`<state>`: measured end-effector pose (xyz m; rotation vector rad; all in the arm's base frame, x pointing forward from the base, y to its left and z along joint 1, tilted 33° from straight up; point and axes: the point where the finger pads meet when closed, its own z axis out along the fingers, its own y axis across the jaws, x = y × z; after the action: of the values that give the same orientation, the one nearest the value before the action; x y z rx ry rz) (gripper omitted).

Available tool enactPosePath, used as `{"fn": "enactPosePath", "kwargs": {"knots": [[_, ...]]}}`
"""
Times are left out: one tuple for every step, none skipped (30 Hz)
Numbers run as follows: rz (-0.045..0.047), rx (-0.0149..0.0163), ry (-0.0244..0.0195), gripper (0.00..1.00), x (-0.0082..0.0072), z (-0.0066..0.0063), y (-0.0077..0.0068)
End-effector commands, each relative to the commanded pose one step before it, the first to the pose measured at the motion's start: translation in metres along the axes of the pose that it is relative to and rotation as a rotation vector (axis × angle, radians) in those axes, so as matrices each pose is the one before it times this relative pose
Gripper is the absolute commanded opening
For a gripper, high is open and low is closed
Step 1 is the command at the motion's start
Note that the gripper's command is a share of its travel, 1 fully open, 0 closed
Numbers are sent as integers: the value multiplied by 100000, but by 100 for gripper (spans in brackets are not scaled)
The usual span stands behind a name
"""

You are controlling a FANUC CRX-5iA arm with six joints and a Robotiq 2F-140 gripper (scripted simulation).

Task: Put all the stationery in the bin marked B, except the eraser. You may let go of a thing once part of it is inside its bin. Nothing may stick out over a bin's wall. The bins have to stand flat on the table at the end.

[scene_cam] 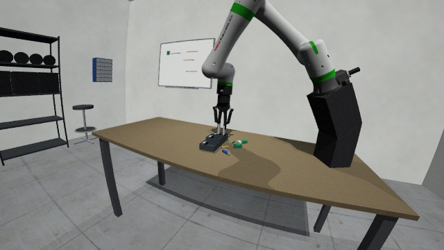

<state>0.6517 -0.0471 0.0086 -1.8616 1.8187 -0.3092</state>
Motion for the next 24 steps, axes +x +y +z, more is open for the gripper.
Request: {"fn": "enactPosePath", "kwargs": {"knots": [[5, 25, 23, 18, 10, -307, -15], [0, 0, 0, 18, 0, -133, 0], [0, 0, 0, 18, 0, -500, 0], [0, 0, 0, 18, 0, -500, 0], [0, 0, 0, 18, 0, -500, 0], [0, 0, 0, 18, 0, -500, 0], [0, 0, 0, 18, 0, -473, 0], [0, 0, 0, 18, 0, 0, 0], [0, 0, 0, 18, 0, 0, 0], [0, 0, 0, 18, 0, 0, 0], [0, 0, 0, 18, 0, 0, 0], [0, 0, 0, 18, 0, 0, 0], [0, 0, 0, 18, 0, 0, 0], [0, 0, 0, 18, -34, 0, 24], [0, 0, 0, 18, 0, 0, 0], [0, 0, 0, 18, 0, 0, 0], [0, 0, 0, 18, 0, 0, 0], [0, 0, 0, 18, 0, 0, 0], [0, 0, 0, 100, 0, -400, 0], [0, 0, 0, 100, 0, -400, 0], [0, 0, 0, 100, 0, -400, 0], [0, 0, 0, 100, 0, -400, 0], [0, 0, 0, 100, 0, -400, 0], [0, 0, 0, 100, 0, -400, 0]]}}
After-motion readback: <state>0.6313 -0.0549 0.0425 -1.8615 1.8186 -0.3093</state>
